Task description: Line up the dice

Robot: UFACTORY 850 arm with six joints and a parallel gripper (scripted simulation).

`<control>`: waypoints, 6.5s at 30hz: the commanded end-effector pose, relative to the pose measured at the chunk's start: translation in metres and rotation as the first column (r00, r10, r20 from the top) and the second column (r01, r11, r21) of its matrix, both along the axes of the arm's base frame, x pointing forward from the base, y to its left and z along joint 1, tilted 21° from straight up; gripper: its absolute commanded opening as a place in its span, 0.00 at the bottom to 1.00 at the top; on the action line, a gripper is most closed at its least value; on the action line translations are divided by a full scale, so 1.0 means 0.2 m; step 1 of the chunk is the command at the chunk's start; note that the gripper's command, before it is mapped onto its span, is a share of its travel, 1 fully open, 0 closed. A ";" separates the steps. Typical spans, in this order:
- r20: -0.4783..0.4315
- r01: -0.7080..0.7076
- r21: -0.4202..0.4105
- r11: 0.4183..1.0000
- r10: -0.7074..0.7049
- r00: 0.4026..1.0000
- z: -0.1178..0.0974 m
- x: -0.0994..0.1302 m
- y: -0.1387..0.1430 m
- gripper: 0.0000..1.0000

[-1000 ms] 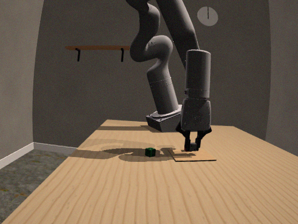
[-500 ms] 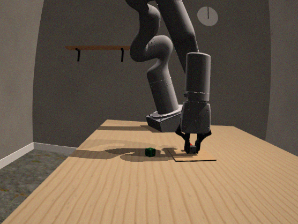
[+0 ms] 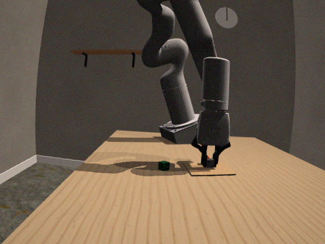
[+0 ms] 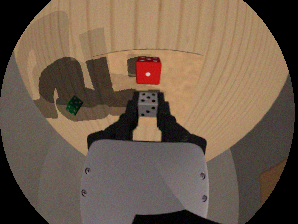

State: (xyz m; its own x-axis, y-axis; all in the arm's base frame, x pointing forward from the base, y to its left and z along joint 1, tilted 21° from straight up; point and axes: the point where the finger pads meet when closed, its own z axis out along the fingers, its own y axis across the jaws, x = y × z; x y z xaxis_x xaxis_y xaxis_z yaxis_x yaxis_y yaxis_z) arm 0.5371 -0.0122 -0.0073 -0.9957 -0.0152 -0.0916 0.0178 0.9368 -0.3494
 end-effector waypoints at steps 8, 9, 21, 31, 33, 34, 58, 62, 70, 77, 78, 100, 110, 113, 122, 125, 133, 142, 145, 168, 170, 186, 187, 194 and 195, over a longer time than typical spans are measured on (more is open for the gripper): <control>0.002 0.000 0.000 1.000 0.000 1.000 0.00 0.00 0.00 0.21; 0.002 0.000 0.000 1.000 0.000 1.000 0.00 0.00 0.00 0.21; 0.002 0.000 0.000 1.000 0.000 1.000 0.00 0.01 0.00 0.21; 0.002 0.000 0.000 1.000 0.000 1.000 0.00 0.01 0.00 0.21; 0.002 0.000 0.000 1.000 0.000 1.000 0.00 0.01 0.00 0.21; 0.002 0.000 0.000 1.000 0.000 1.000 0.00 0.01 0.00 0.21; 0.002 0.000 0.000 1.000 0.000 1.000 0.00 0.01 0.00 0.21; 0.002 0.000 0.000 1.000 0.000 1.000 0.00 0.01 0.00 0.21; 0.002 0.000 0.000 1.000 0.000 1.000 -0.01 0.01 -0.01 0.21; 0.002 0.000 0.000 1.000 0.000 1.000 -0.01 0.01 -0.01 0.21; 0.002 0.000 0.000 1.000 0.000 1.000 -0.01 0.01 -0.01 0.21; 0.002 0.000 0.000 1.000 0.000 1.000 -0.01 0.01 -0.01 0.21; 0.002 0.000 0.000 1.000 0.000 1.000 -0.01 0.01 -0.01 0.21; 0.002 0.000 0.000 1.000 0.000 1.000 -0.01 0.01 -0.01 0.25; 0.002 0.000 0.000 1.000 0.000 1.000 -0.01 0.01 -0.01 0.37; 0.002 0.000 0.000 1.000 0.000 1.000 -0.01 0.01 -0.01 0.42; 0.002 0.000 0.000 1.000 0.000 1.000 -0.01 0.01 -0.01 0.42; 0.002 0.000 0.000 1.000 0.000 1.000 0.02 0.01 0.00 0.42; 0.002 0.000 0.000 1.000 0.000 1.000 0.03 0.00 0.01 0.42; 0.002 0.000 0.000 1.000 0.000 1.000 0.41 -0.03 0.15 0.42; 0.002 0.000 0.000 1.000 0.000 1.000 0.41 -0.03 0.15 1.00; 0.002 0.000 0.000 1.000 0.000 1.000 0.41 -0.03 0.15 1.00; 0.002 0.000 0.000 1.000 0.000 1.000 0.41 -0.03 0.15 1.00; 0.006 0.011 0.001 1.000 -0.011 1.000 0.41 -0.03 0.14 1.00; 0.006 0.011 0.001 1.000 -0.011 1.000 0.41 -0.03 0.14 1.00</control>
